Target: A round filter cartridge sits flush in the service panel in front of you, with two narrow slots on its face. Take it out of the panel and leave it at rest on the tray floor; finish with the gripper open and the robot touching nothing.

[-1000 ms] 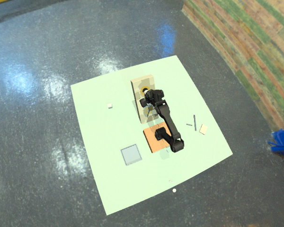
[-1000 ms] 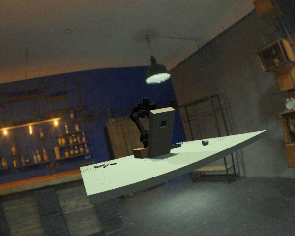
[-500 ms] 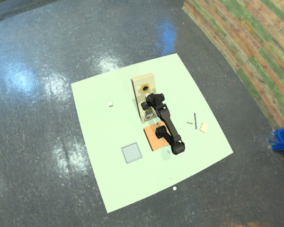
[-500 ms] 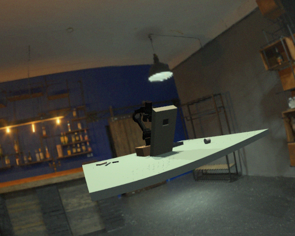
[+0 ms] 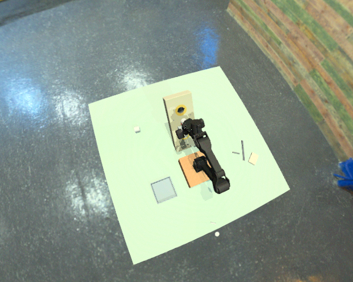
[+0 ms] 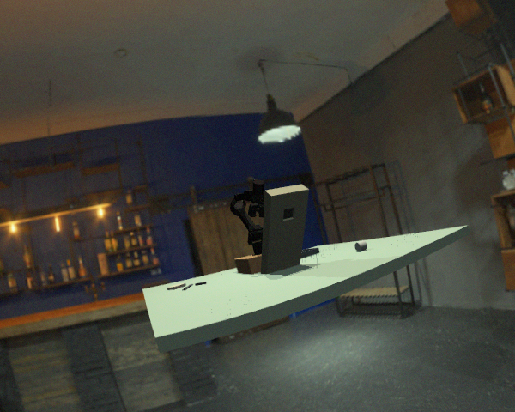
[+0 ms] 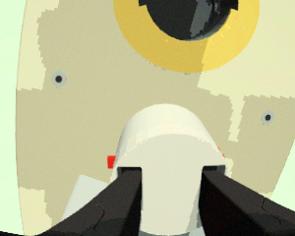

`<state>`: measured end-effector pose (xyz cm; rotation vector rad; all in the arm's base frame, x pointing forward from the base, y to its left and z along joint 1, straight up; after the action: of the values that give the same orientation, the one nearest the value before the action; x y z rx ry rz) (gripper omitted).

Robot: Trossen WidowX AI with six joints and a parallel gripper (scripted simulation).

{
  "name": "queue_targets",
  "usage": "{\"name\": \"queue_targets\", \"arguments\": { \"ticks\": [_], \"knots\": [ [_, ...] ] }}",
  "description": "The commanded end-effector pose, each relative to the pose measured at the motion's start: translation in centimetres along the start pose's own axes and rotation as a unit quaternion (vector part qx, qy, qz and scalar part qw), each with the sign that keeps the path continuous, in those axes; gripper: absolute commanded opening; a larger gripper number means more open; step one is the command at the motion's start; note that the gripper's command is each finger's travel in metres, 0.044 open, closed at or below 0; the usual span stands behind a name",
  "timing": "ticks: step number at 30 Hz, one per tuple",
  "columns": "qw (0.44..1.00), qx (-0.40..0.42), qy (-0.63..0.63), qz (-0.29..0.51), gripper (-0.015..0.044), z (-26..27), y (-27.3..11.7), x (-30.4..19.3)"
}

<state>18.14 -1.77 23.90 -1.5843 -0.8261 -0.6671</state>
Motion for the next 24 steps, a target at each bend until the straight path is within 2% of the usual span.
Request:
{"name": "queue_targets", "arguments": {
  "ticks": [1, 8, 15, 19, 24],
  "knots": [
    [1.0, 0.0, 0.0, -0.002, 0.0117, 0.0, -0.1, 0.1],
    [1.0, -0.003, 0.0, -0.009, 0.0117, 0.0, -0.1, -0.3],
    [1.0, -0.004, 0.0, -0.011, 0.0117, -1.3, -1.1, 6.3],
    [1.0, -0.004, 0.0, -0.012, 0.0117, -1.5, -1.2, 7.0],
    [1.0, -0.004, 0.0, -0.015, 0.0248, -2.1, -3.5, 9.9]
  ]
}}
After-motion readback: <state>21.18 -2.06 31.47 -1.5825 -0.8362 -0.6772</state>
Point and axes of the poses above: the point midway between the two fingers, 35 mm back from their tips, its own y axis out along the fingers, its own z axis across the jaws, x = y × z, the point moved 9 cm from there along -y, back along the fingers, and after that the axes turned 3 degrees about -y, right-handed, at the moved point
